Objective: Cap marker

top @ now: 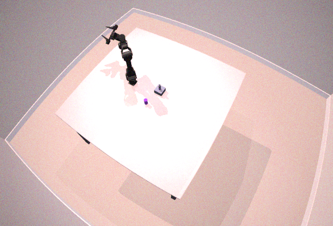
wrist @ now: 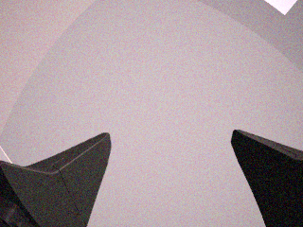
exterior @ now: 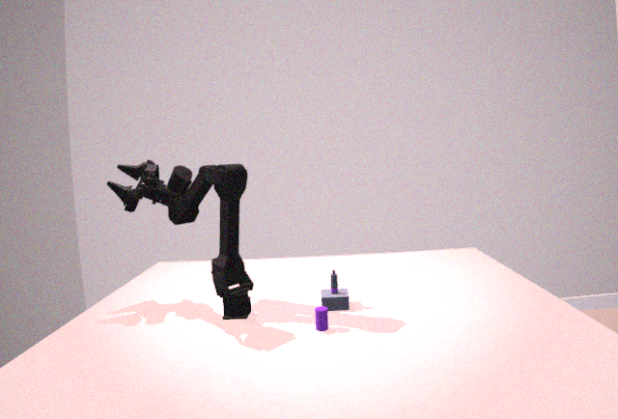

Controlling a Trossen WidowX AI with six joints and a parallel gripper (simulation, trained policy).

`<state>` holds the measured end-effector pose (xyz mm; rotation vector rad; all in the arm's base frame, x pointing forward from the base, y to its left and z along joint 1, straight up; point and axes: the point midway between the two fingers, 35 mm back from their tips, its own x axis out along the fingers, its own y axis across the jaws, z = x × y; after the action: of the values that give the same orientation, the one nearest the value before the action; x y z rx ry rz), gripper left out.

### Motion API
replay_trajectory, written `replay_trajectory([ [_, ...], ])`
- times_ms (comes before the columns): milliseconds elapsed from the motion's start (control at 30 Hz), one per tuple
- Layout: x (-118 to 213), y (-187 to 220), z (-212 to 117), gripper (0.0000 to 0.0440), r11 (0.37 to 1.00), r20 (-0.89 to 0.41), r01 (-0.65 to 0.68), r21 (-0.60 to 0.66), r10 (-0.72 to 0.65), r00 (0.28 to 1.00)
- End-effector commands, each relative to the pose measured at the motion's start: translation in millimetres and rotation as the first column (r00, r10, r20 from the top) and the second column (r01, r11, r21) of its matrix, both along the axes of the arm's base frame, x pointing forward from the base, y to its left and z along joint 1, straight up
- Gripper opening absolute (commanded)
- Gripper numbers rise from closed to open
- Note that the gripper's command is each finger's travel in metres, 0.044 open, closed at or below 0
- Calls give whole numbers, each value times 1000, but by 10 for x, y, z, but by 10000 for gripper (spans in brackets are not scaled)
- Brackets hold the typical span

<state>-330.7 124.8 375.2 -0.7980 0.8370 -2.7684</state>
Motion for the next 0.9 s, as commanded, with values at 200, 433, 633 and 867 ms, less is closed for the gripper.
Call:
replay_trajectory([
  [200, 22, 141, -8, 228, 999, 52, 43, -16, -42, 998],
  [433, 56, 271, -28, 228, 996, 113, 79, -30, -75, 991],
  [633, 94, 357, -30, 247, 994, 165, 102, -46, -93, 982],
  [867, 153, 447, -25, 269, 989, 221, 129, -66, -112, 969],
])
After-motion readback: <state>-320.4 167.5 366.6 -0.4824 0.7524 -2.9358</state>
